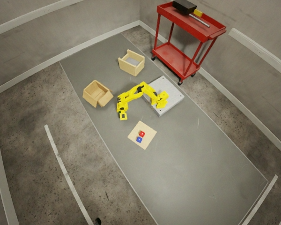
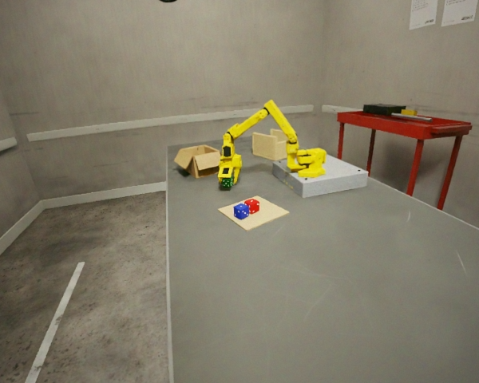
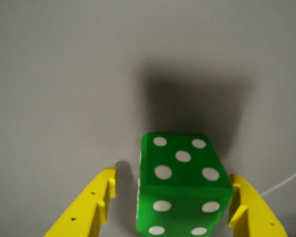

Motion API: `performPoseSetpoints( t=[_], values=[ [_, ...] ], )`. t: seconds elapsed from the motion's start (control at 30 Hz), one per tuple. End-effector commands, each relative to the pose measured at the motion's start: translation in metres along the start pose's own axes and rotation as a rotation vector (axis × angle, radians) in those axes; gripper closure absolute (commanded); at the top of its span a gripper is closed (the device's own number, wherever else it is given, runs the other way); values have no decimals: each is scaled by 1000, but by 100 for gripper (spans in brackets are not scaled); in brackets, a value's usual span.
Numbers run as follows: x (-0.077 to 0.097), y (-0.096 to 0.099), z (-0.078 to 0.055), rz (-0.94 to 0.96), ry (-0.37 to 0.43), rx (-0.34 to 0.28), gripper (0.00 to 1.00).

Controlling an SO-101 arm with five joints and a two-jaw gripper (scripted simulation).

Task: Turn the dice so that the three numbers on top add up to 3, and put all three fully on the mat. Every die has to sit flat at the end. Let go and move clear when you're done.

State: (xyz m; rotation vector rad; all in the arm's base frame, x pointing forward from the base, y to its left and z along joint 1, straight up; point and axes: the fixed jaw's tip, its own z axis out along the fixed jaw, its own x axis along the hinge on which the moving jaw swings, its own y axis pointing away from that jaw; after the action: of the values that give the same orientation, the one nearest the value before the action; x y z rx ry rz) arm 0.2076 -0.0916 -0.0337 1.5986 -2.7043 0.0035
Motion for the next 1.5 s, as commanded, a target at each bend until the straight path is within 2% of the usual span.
performPoseSetpoints(
  t=[0.0,0.33,1.07,1.33,1.47],
  values=[
    [2,-1,1,-1,-1,-8,73],
    [2,-5,1,-1,-1,-8,80],
    [2,-8,1,-1,-1,-8,85],
    [2,-8,1,-1,-1,-8,98],
    [2,-8,1,-1,-1,-8,100]
  ],
)
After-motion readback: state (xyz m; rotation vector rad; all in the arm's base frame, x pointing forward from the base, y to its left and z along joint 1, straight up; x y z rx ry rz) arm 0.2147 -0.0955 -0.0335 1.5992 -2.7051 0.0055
